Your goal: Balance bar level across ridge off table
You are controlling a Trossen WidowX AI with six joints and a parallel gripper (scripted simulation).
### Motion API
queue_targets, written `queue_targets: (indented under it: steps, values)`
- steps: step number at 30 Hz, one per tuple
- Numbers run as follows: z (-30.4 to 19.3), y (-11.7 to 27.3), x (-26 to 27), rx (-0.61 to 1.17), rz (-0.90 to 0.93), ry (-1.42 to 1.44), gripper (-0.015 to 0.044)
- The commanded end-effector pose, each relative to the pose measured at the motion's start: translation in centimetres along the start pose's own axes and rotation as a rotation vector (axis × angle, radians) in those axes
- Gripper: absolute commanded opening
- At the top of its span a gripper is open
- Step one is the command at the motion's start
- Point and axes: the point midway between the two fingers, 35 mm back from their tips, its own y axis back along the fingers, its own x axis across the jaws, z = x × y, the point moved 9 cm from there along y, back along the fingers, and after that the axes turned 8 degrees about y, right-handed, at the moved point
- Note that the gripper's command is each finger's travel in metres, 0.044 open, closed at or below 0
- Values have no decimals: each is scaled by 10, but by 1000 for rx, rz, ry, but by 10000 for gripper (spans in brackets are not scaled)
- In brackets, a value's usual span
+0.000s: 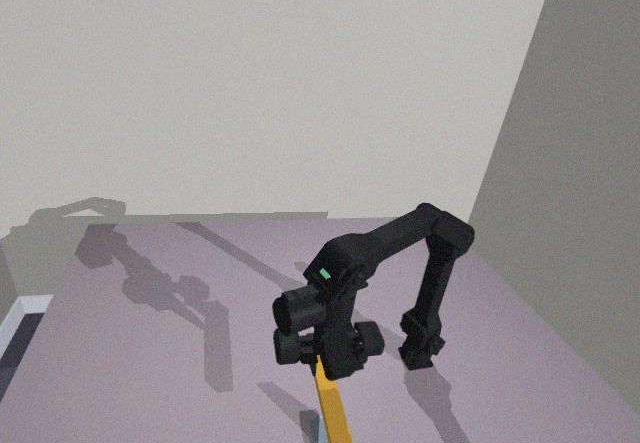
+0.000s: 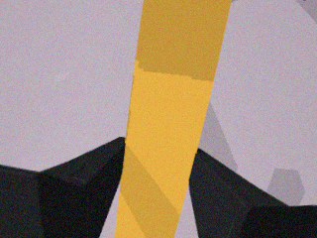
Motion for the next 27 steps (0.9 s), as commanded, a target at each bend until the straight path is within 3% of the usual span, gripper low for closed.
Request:
queue_targets:
  steps: [1,27]
  values:
    - [14,0,4,0,0,19,0]
    - [17,-36,3,0,0,23,0]
